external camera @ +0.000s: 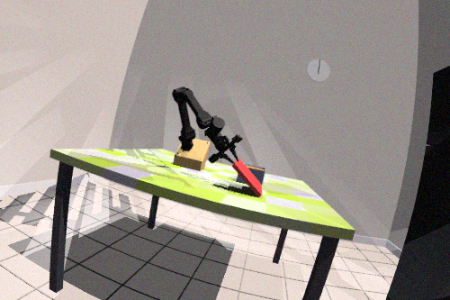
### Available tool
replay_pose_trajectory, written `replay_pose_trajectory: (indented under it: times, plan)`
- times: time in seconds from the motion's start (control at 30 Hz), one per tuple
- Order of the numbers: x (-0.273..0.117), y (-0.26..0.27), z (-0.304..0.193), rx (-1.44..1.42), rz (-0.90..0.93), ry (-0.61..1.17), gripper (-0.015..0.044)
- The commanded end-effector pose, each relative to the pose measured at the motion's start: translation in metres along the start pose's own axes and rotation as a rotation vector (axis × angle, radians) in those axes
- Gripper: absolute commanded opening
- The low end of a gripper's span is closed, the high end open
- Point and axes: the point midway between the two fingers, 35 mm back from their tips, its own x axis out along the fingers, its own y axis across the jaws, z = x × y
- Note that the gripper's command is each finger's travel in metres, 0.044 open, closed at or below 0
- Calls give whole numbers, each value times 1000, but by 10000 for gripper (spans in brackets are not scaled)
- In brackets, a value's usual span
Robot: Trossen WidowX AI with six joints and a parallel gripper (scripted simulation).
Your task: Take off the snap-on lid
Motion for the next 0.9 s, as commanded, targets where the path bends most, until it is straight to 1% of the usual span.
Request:
replay_pose_trajectory:
  times: [0.0, 0.87]
  plan:
    - [6, -13, -4, 8, -31, 11, 0]
    - [19, -30, -5, 7, -31, 11, 0]
